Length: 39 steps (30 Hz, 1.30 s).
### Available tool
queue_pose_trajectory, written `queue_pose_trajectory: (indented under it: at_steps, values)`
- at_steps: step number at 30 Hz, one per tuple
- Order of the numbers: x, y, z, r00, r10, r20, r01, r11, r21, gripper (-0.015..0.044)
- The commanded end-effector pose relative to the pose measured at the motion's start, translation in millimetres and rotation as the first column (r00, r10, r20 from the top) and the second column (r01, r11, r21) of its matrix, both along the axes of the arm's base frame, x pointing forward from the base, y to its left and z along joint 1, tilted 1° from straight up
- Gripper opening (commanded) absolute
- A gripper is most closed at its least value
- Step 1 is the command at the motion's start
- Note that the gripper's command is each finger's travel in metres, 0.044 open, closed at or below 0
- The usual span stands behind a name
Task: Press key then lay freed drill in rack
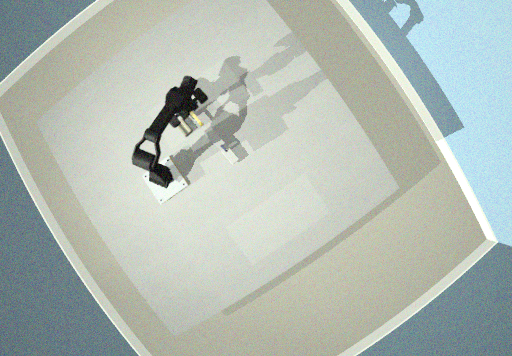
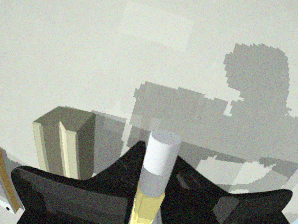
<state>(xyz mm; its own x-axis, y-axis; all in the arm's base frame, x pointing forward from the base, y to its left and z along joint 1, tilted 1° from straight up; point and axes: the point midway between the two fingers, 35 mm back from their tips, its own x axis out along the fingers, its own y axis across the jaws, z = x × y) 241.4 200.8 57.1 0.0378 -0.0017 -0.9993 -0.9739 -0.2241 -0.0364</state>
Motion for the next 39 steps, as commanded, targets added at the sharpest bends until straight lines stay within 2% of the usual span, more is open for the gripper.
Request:
queue_pose_trajectory:
  at_steps: [1, 39]
  values:
    - [0.4, 0.4, 3.3, 1.000, -0.002, 0.004, 0.002, 1.000, 0.005, 0.0000]
    - [-2.7, -2.5, 11.7, 1.000, -0.002, 0.004, 0.002, 1.000, 0.004, 0.0000]
